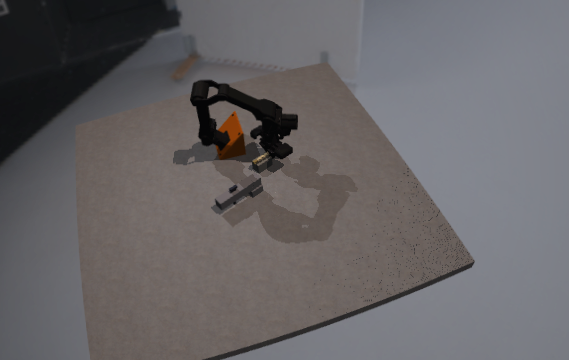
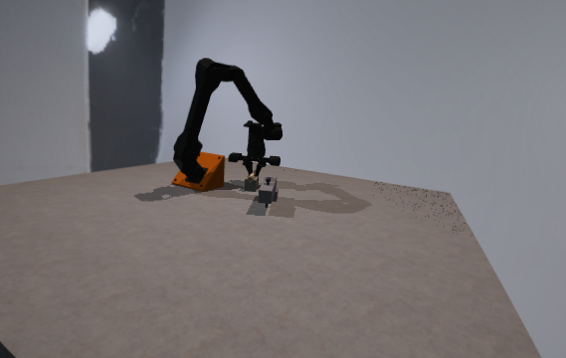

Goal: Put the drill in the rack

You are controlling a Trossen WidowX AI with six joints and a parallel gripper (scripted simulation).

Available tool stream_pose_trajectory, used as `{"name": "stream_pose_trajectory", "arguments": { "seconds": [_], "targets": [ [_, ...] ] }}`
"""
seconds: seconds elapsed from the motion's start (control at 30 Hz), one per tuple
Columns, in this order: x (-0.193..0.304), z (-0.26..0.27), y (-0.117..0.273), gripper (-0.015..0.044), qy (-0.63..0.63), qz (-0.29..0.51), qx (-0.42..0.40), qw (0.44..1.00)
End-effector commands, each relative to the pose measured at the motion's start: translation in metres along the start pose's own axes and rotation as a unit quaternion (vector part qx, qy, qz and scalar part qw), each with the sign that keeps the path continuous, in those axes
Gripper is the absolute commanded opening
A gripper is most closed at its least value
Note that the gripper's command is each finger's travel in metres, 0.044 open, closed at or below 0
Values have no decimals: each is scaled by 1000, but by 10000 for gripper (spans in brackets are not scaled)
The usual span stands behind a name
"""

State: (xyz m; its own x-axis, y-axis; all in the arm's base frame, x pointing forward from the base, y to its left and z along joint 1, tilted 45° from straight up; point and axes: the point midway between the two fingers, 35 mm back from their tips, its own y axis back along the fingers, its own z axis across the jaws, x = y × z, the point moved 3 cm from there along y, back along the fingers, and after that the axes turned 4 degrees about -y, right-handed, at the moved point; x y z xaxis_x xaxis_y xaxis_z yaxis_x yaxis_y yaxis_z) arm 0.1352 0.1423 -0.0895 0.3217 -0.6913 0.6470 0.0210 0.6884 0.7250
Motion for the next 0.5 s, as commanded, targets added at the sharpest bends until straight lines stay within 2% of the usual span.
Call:
{"name": "stream_pose_trajectory", "arguments": {
  "seconds": [0.0,0.47],
  "targets": [
    [1,0,-6,0,3,4,1,1000],
    [2,-1,-14,0,3,4,1,1000]
  ]
}}
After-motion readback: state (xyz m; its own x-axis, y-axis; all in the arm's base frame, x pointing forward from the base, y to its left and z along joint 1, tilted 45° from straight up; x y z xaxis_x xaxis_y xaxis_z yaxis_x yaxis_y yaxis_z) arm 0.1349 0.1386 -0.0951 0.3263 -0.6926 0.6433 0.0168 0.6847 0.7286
